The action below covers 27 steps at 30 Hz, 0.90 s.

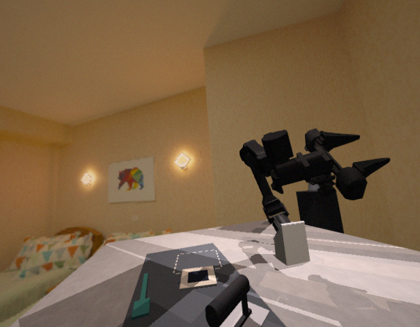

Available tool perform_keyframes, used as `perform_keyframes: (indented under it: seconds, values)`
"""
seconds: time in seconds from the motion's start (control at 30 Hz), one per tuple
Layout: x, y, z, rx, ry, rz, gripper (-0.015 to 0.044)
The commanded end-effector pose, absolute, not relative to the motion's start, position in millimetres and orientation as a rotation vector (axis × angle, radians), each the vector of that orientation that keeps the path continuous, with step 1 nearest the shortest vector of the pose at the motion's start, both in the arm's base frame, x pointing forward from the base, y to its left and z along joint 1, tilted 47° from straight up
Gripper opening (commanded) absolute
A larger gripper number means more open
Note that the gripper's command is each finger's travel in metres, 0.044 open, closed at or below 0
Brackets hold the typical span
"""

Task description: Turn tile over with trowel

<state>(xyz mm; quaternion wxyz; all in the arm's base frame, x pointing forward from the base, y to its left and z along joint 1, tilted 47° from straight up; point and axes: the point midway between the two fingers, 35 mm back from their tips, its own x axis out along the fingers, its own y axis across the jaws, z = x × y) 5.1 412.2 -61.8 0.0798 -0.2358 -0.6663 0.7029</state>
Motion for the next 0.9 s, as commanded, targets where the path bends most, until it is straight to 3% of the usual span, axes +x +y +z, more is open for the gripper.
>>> perform_keyframes:
  seconds: [0.0, 0.33, 0.67, 0.8, 0.87]
  values:
    - [5.1, 412.2, -61.8, -0.705, -1.993, 2.103, 0.0374]
    - [5.1, 412.2, -61.8, -0.705, -1.993, 2.102, 0.0111]
    - [5.1, 412.2, -61.9, -0.705, -1.993, 2.103, 0.0100]
    - [5.1, 412.2, -61.9, -0.705, -1.993, 2.103, 0.0000]
    - [5.1, 412.2, -61.9, -0.705, -1.993, 2.103, 0.0000]
